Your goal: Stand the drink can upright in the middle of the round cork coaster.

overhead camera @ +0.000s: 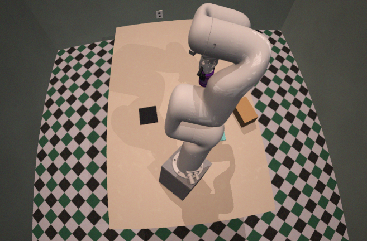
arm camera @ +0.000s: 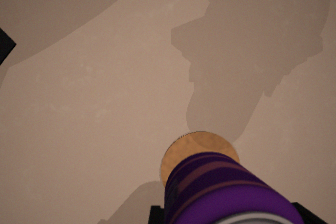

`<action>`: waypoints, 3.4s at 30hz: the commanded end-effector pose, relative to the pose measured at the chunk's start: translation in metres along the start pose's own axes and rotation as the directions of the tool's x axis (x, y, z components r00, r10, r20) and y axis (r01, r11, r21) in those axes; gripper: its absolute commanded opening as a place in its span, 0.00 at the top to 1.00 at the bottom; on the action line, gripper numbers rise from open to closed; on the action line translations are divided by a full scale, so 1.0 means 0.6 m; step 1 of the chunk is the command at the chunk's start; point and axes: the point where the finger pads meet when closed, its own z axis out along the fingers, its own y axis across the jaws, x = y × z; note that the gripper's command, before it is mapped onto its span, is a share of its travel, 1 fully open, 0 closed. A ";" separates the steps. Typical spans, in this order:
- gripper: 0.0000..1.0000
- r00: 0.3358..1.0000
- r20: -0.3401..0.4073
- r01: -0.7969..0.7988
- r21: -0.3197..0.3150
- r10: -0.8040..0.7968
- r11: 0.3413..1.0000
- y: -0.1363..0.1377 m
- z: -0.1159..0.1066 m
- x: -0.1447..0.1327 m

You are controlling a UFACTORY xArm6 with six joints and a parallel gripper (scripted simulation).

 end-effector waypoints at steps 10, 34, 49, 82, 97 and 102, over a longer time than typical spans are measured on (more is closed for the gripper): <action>1.00 1.000 -0.002 0.000 -0.006 0.000 1.000 0.010 -0.003 -0.009; 1.00 1.000 -0.002 0.000 -0.005 0.000 1.000 0.013 0.138 -0.009; 1.00 1.000 -0.003 0.000 -0.004 0.000 1.000 0.012 0.161 -0.009; 0.00 1.000 -0.003 0.000 -0.004 0.000 1.000 0.012 0.161 -0.009; 0.00 1.000 -0.003 0.000 -0.005 0.000 1.000 0.013 0.158 -0.009; 0.00 1.000 -0.001 0.000 -0.007 0.000 1.000 0.013 0.092 -0.009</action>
